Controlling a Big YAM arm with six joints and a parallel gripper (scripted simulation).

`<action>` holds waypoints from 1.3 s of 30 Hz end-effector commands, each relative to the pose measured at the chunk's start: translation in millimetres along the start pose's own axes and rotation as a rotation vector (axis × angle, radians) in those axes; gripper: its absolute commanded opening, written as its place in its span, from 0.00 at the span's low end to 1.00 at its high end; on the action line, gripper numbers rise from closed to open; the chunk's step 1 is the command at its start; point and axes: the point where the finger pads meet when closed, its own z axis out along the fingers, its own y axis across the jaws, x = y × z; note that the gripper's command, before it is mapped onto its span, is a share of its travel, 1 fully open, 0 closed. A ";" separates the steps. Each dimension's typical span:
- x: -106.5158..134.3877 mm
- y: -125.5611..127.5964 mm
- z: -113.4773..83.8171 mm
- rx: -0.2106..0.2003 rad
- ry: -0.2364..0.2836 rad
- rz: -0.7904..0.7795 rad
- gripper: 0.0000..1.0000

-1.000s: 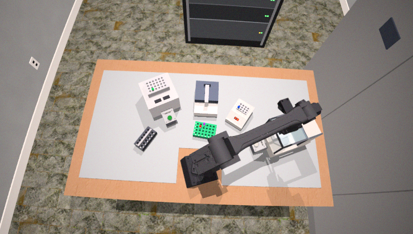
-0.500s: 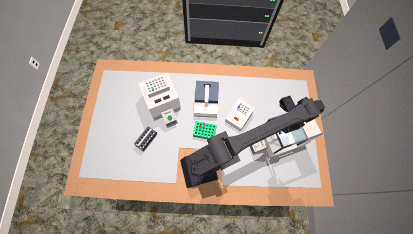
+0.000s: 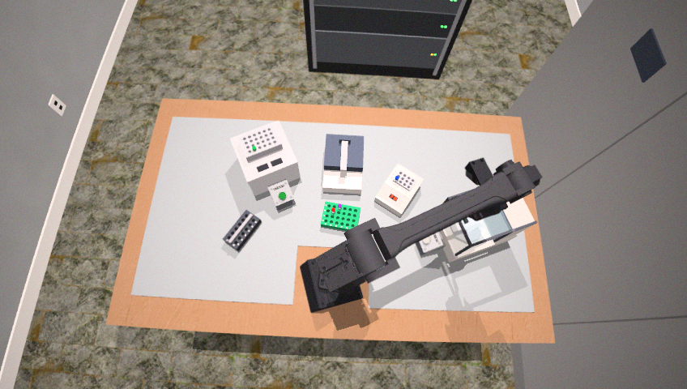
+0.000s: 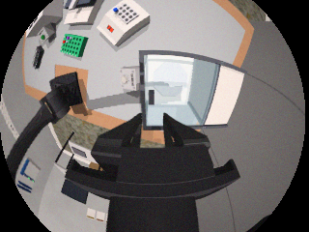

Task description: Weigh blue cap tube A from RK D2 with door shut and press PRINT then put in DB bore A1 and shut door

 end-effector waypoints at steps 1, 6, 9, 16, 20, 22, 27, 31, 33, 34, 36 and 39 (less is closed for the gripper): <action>-0.3 -7.7 -13.5 0.035 -0.003 0.005 0.30; -0.3 -7.7 -13.5 0.035 -0.003 0.005 0.30; -0.3 -7.7 -13.5 0.035 -0.003 0.005 0.30; -0.3 -7.7 -13.5 0.035 -0.003 0.005 0.30; -0.3 -7.7 -13.5 0.035 -0.003 0.005 0.30; -0.3 -7.7 -13.5 0.035 -0.003 0.005 0.30; -0.3 -7.7 -13.5 0.035 -0.003 0.005 0.30; 3.7 -16.8 -9.9 0.039 -0.002 0.002 0.00; 1.5 -9.4 -12.2 0.036 -0.004 0.002 0.00; 1.5 -9.4 -12.2 0.036 -0.004 0.002 0.00; 1.5 -9.4 -12.2 0.036 -0.004 0.002 0.00; 1.5 -9.4 -12.2 0.036 -0.004 0.002 0.00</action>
